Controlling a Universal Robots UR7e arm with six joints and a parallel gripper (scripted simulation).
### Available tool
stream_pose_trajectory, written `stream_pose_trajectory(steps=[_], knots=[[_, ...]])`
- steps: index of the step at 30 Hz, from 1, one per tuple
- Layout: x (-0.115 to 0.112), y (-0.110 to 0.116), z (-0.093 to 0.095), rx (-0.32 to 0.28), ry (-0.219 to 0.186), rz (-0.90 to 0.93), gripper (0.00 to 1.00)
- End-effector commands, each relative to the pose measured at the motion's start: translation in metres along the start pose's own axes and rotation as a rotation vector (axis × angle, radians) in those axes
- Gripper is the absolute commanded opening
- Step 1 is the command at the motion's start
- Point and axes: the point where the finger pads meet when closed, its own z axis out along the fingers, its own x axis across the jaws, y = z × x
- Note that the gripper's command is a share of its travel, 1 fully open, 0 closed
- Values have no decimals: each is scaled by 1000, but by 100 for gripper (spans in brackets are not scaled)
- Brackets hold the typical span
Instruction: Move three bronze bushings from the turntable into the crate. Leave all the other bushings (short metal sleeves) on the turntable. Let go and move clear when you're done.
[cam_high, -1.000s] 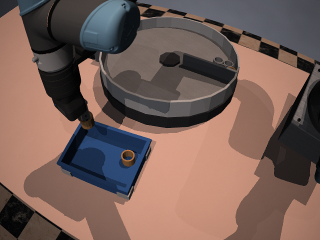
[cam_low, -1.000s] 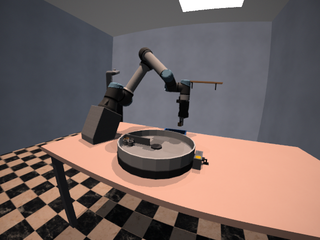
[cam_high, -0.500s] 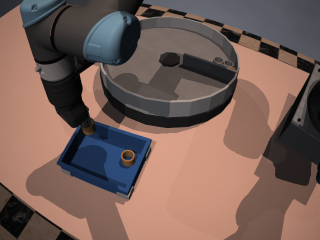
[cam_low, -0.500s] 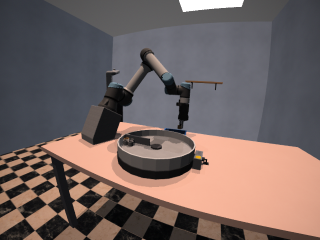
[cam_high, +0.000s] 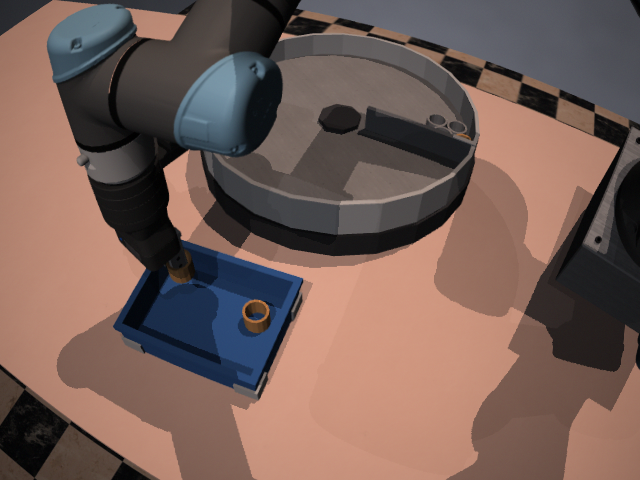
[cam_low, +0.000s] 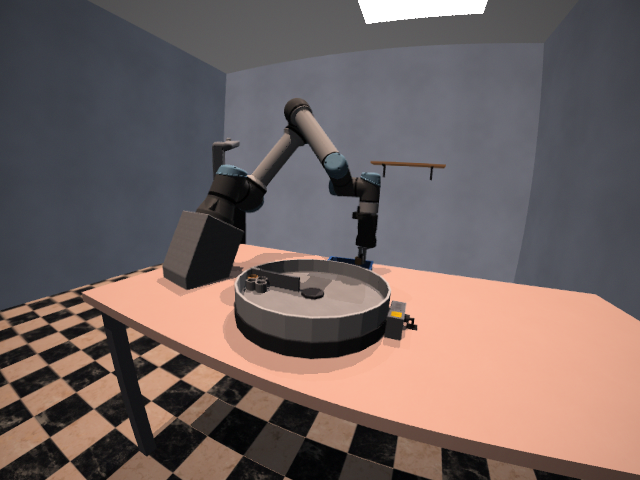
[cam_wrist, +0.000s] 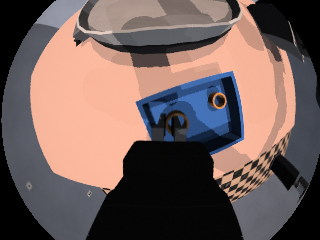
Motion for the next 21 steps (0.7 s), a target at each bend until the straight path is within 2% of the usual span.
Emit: stream_pose_trajectory(steps=[1,4,16,21], knots=[[0,0,3,-1,-1,0,0],[0,0,8,-1,-1,0,0],[0,0,8,-1,-1,0,0],[-1,0,16,-1,-2,0,0]])
